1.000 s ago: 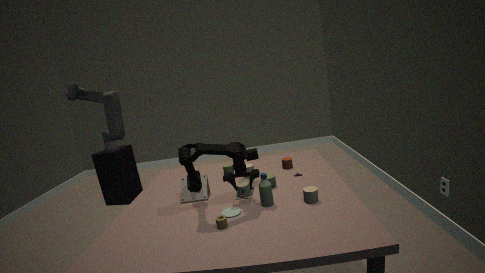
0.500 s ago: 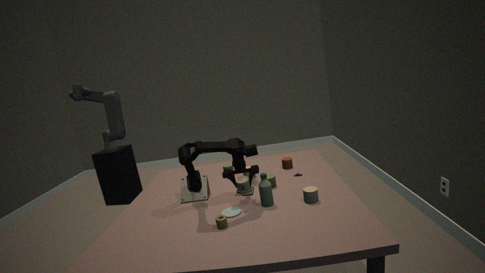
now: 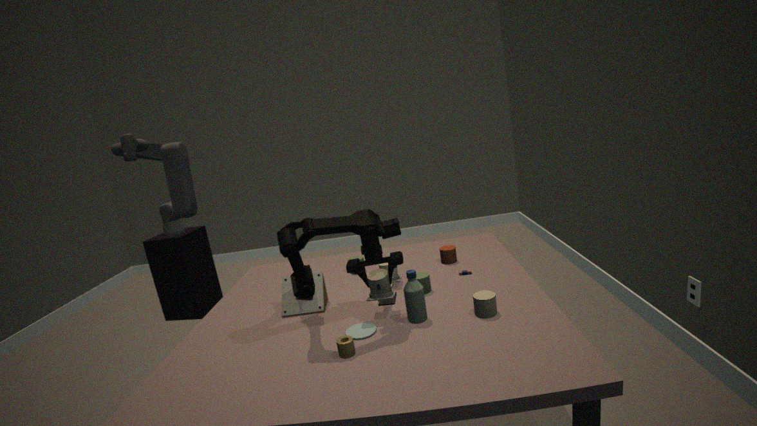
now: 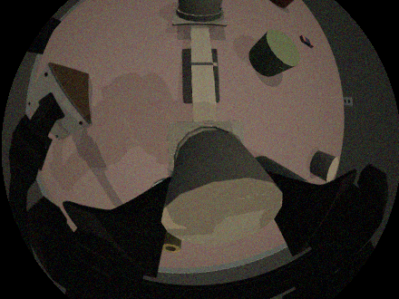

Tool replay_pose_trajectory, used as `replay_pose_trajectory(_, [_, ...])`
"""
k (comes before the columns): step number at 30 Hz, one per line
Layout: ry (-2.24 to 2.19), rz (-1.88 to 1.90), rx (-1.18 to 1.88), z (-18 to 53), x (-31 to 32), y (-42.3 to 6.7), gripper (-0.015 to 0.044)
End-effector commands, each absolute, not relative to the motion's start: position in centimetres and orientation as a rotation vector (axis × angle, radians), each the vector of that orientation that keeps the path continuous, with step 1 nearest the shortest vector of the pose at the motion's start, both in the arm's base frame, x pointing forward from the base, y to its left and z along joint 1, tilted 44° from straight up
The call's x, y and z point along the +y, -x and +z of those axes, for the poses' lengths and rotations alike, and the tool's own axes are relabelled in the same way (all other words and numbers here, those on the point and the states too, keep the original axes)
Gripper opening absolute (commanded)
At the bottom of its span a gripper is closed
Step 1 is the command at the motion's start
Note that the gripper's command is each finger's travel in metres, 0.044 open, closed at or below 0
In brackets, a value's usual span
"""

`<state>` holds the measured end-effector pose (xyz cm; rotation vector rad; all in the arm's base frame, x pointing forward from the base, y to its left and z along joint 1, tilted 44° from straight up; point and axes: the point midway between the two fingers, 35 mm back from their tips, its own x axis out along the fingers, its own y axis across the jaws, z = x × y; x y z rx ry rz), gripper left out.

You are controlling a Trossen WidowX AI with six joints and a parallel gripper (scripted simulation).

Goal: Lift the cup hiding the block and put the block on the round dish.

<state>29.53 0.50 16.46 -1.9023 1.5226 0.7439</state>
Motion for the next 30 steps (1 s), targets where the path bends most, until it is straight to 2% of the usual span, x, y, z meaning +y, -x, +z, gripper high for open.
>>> replay_pose_trajectory(1, [1.911,0.721,1.511,17.3,0.8,-29.7,0.0])
replay_pose_trajectory(30, [1.943,0.738,1.471,20.0,3.2,-28.7,0.0])
